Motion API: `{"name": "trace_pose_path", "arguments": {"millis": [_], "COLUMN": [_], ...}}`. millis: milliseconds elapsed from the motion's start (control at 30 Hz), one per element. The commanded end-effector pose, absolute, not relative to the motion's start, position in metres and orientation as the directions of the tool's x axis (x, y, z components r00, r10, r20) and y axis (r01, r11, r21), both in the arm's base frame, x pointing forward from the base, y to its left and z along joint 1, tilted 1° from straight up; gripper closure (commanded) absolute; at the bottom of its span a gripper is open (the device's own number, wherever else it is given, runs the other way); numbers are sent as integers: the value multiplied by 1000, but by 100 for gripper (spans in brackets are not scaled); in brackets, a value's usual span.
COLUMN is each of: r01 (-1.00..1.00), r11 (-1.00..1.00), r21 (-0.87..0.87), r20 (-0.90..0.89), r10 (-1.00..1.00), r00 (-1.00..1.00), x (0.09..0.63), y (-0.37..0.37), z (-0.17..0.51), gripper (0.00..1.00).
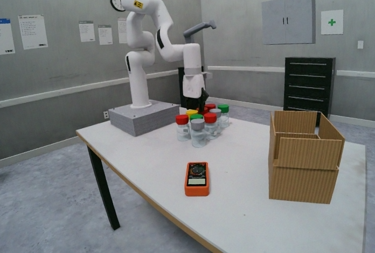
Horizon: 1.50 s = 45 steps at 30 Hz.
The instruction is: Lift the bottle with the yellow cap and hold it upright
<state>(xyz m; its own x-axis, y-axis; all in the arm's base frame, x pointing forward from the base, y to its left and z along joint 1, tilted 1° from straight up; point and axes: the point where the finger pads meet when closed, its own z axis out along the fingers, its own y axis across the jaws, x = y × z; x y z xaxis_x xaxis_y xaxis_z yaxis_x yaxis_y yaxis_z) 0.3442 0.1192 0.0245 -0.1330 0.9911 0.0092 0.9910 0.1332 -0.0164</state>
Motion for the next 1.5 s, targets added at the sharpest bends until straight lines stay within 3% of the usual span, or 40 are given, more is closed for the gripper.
{"name": "trace_pose_path", "arguments": {"millis": [0,633,1467], "r01": [991,991,991], "r11": [133,133,133], "r21": [-11,-11,-12], "r20": [10,10,10], "r10": [991,991,991], "r00": [-133,-133,-133], "x": [346,346,346], "y": [120,120,120], "z": [11,-29,-32], "gripper": [21,21,21]}}
